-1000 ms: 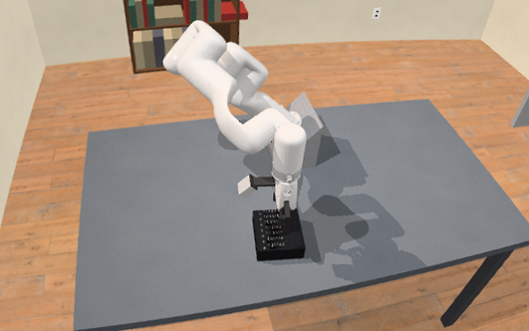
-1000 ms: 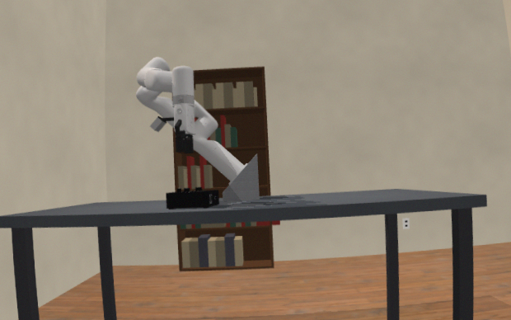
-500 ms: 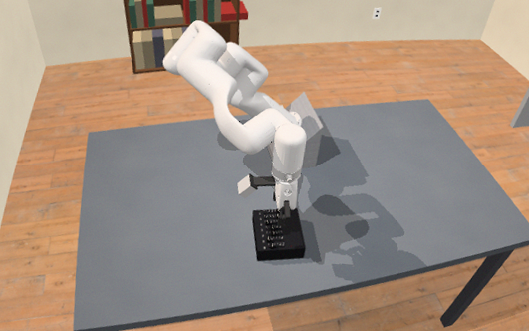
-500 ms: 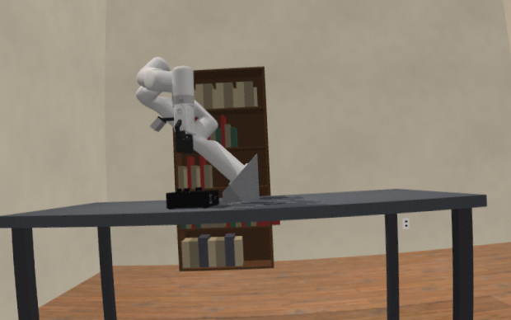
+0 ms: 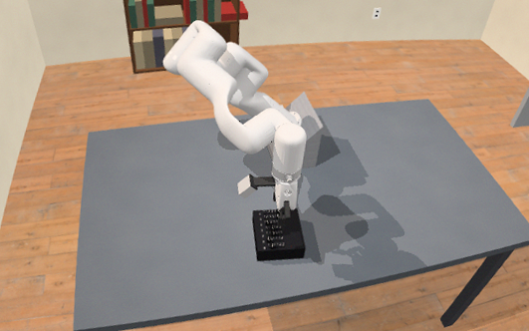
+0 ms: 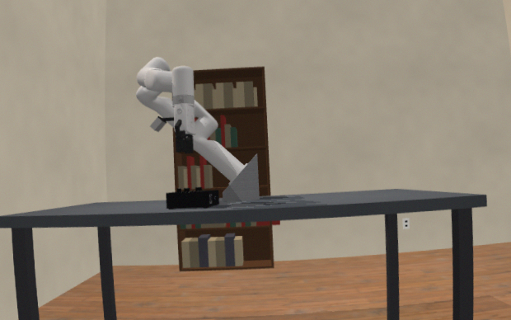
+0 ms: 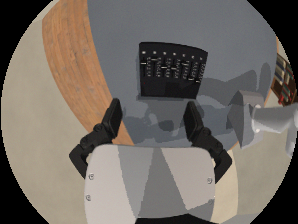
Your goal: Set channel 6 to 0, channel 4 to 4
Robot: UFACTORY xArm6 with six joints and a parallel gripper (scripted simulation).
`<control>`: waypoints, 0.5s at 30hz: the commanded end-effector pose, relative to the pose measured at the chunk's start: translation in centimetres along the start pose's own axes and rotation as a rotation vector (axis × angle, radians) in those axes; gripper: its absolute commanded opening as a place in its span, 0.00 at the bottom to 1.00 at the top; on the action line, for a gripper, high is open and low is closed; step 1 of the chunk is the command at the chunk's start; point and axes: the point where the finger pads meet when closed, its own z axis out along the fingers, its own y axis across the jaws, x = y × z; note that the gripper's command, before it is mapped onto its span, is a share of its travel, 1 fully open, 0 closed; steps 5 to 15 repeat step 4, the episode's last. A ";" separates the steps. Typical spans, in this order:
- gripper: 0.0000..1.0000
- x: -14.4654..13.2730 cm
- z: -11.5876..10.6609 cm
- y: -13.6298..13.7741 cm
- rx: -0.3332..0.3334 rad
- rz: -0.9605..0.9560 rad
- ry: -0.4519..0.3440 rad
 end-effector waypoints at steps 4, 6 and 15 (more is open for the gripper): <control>1.00 0.0 -0.1 -0.1 0.003 0.001 -0.001; 1.00 0.0 -0.1 -0.1 0.003 0.001 -0.001; 1.00 0.0 -0.1 -0.1 0.003 0.001 -0.001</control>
